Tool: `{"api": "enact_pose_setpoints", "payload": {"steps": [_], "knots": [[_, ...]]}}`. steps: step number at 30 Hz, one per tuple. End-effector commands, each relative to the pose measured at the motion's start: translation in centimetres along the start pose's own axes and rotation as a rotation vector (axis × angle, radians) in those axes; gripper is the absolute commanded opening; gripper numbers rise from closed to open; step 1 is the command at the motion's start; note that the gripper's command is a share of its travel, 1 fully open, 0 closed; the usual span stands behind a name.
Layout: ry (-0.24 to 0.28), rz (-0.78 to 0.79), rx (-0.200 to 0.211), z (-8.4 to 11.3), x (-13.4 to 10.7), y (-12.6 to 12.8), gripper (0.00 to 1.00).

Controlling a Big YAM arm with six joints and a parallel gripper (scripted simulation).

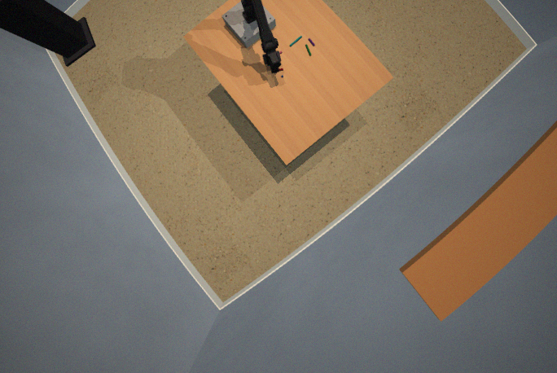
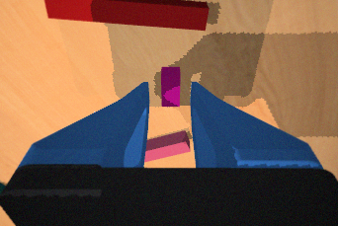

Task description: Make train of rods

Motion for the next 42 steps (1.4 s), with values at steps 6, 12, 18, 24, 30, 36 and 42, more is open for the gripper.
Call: {"api": "enact_pose_setpoints", "payload": {"steps": [6, 12, 18, 24, 30, 36, 42], "knots": [[-0.001, 0.000, -0.001, -0.89, -0.15, 0.22, 0.24], [-0.010, 0.000, 0.001, -0.60, 0.05, 0.26, 0.24], [-0.010, 0.000, 0.001, -0.60, 0.05, 0.26, 0.24], [-0.010, 0.000, 0.001, -0.60, 0.05, 0.26, 0.24], [-0.010, 0.000, 0.001, -0.60, 0.05, 0.26, 0.24], [-0.010, 0.000, 0.001, -0.60, 0.05, 0.26, 0.24], [-0.010, 0.000, 0.001, -0.60, 0.05, 0.26, 0.24]]}}
Point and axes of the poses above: the point where the finger pads meet when closed, its own z axis back along the fingers, its own y axis across the jaws, x = y × z, the point moved 10 cm from there along z, back along the fingers, and after that the axes turned 5 degrees about -z, right-handed, at the moved point
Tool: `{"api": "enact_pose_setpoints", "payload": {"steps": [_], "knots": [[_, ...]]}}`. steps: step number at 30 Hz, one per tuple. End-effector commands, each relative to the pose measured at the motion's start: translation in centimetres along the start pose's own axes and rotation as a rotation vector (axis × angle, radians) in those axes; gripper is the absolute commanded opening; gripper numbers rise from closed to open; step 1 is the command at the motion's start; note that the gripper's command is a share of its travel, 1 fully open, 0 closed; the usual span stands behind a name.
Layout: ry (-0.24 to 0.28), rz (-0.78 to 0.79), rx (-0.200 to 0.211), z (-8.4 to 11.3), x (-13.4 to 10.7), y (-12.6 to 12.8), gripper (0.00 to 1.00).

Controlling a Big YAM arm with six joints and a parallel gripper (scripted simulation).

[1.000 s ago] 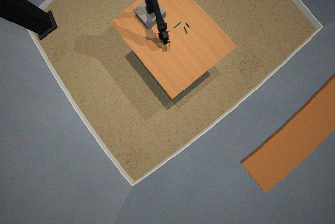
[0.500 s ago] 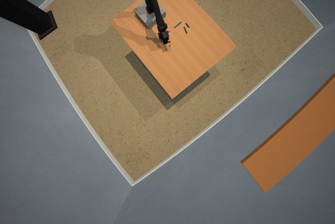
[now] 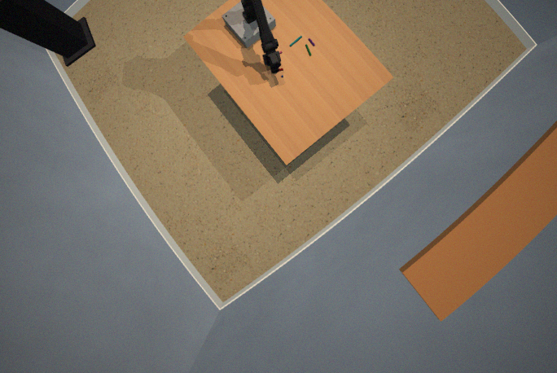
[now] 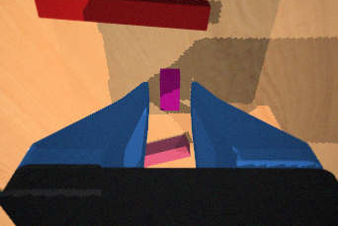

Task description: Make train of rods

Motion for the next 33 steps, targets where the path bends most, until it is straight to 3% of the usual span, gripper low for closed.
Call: {"api": "enact_pose_setpoints", "payload": {"steps": [1, 4, 5, 33], "knots": [[-0.016, 0.000, 0.002, 0.03, 0.23, 0.31, 0.24], [-0.016, 0.000, 0.002, 0.03, 0.23, 0.31, 0.24], [-0.016, 0.000, 0.002, 0.03, 0.23, 0.31, 0.05], [-0.016, 0.001, 0.002, 0.03, 0.23, 0.31, 0.05]]}}
Point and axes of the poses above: the point where the finger pads meet when closed, its own z axis back along the fingers, its own y axis across the jaws, x = y × z, the point moved 10 cm from there along z, back along the fingers, and after that the axes turned 5 degrees about -z, right-handed, at the moved point
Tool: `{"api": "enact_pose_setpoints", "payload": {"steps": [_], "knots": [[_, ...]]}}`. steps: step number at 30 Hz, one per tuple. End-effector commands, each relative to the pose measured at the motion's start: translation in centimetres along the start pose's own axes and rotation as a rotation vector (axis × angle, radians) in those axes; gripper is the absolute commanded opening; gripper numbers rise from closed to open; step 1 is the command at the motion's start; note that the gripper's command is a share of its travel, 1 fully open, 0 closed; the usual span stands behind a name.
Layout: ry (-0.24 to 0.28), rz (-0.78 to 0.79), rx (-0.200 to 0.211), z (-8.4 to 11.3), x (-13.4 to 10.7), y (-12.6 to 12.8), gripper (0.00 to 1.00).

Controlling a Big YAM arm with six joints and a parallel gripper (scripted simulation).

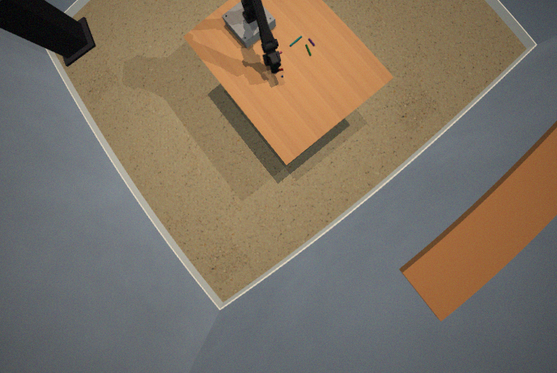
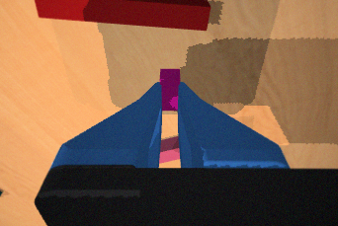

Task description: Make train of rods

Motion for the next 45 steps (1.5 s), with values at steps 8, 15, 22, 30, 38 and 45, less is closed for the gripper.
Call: {"api": "enact_pose_setpoints", "payload": {"steps": [8, 15, 22, 30, 38, 45], "knots": [[-0.024, 0.001, 0.004, 1.0, 0.4, 0.3, 0.05], [-0.059, 0.001, 0.011, 4.9, 1.8, 0.5, 0.05], [-0.064, 0.001, 0.012, 9.0, 1.9, 0.2, 0.05], [-0.024, 0.002, 0.003, 10.9, 1.3, 0.2, 0.05], [-0.008, 0.001, 0.000, 10.3, 0.5, 0.0, 0.05], [-0.032, -0.056, 0.007, 11.1, 1.4, 1.8, 0.05]]}}
Point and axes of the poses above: the point where the finger pads meet when closed, its own z axis back along the fingers, its own y axis across the jaws, x = y × z, the point moved 10 cm from there along z, back along the fingers, and after that the axes turned 5 degrees about -z, right-handed, at the moved point
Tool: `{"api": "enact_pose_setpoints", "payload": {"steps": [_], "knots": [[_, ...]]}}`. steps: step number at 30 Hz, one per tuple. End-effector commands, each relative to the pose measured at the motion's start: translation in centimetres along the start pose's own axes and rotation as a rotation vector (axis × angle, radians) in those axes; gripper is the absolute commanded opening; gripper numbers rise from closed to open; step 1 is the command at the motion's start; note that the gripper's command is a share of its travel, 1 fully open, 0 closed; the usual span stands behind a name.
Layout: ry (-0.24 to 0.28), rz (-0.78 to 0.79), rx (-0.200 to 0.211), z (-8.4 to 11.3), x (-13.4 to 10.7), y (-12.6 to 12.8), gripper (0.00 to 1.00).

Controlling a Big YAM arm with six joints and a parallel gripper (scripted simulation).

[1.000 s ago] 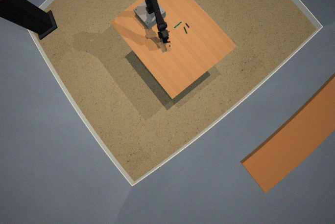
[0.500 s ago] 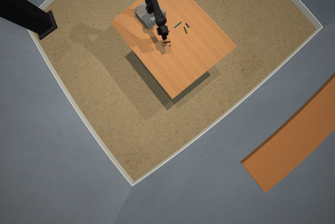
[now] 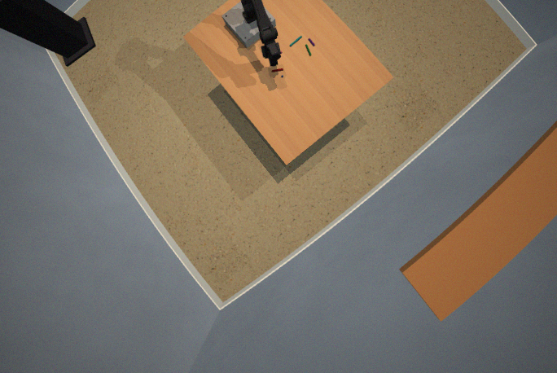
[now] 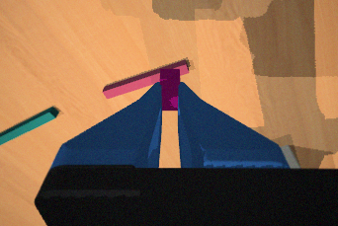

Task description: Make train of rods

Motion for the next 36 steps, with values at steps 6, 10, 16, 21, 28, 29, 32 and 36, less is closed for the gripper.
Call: {"api": "enact_pose_setpoints", "payload": {"steps": [6, 10, 16, 21, 28, 29, 32, 36], "knots": [[-0.032, -0.186, 0.011, 1.4, 1.1, 4.2, 0.05], [-0.032, -0.236, 0.012, 1.4, 0.9, 5.1, 0.05], [-0.028, -0.403, 0.017, 1.4, -0.1, 8.1, 0.05], [-0.021, -0.426, 0.010, 1.1, 0.0, 7.2, 0.05], [-0.025, -0.576, 0.022, 1.4, -1.3, 11.1, 0.05], [-0.025, -0.576, 0.022, 1.4, -1.3, 11.1, 0.05], [-0.023, -0.629, 0.023, 1.4, -1.8, 12.0, 0.05], [-0.021, -0.724, 0.025, 1.4, -2.7, 13.6, 0.05]]}}
Point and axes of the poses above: the point where the finger pads meet when closed, its own z axis back along the fingers, its own y axis across the jaws, x = y × z, the point moved 10 cm from there along z, back along the fingers, and after that the axes turned 5 degrees about -z, right-handed, at the moved point
